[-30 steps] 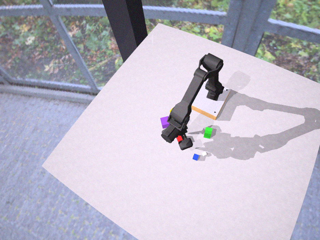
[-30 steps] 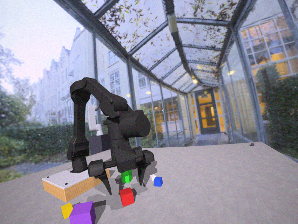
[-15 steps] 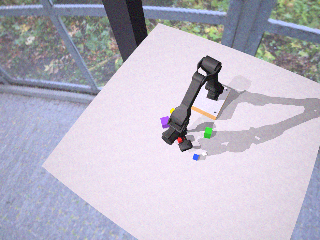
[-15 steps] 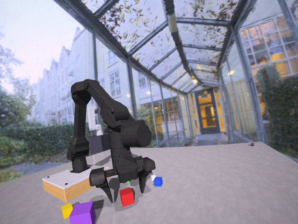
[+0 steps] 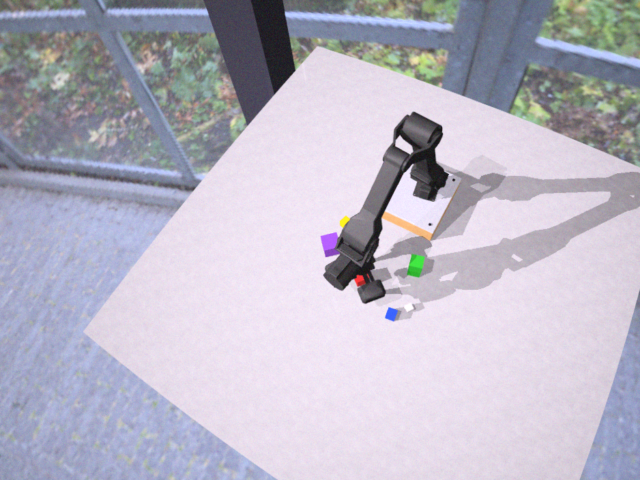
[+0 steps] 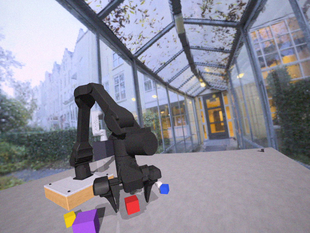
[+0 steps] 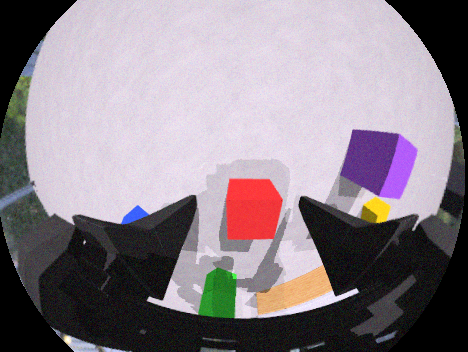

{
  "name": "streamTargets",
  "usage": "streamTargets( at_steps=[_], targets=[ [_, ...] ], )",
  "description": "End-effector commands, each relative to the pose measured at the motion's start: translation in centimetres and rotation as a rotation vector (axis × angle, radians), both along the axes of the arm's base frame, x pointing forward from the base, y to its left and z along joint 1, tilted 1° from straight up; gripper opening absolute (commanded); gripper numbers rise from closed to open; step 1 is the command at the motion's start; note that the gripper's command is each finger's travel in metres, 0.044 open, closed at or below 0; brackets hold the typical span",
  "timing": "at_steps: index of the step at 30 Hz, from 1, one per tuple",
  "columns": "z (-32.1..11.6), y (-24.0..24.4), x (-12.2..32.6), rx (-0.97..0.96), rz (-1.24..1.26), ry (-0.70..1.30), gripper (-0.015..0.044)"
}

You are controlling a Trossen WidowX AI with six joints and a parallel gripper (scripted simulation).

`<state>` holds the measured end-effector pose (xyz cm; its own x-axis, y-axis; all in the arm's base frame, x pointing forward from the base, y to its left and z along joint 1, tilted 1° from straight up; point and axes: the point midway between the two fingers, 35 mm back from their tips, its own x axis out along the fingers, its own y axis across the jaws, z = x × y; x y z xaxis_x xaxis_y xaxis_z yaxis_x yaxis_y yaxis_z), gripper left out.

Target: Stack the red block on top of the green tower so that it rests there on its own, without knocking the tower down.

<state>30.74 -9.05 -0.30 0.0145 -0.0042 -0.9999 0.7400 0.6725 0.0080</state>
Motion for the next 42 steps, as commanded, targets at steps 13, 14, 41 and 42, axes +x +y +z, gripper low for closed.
streamTargets(
  at_steps=[13,14,41,42],
  targets=[
    [0.0,0.1,-0.1,0.004,0.006,0.002,0.0138],
    [0.0,0.1,-0.1,0.004,0.006,0.002,0.0131],
    [11.0,0.0,-0.1,0.003,0.006,0.001,0.0000],
    [11.3,0.0,-0.1,0.003,0.006,0.001,0.0000]
  ],
)
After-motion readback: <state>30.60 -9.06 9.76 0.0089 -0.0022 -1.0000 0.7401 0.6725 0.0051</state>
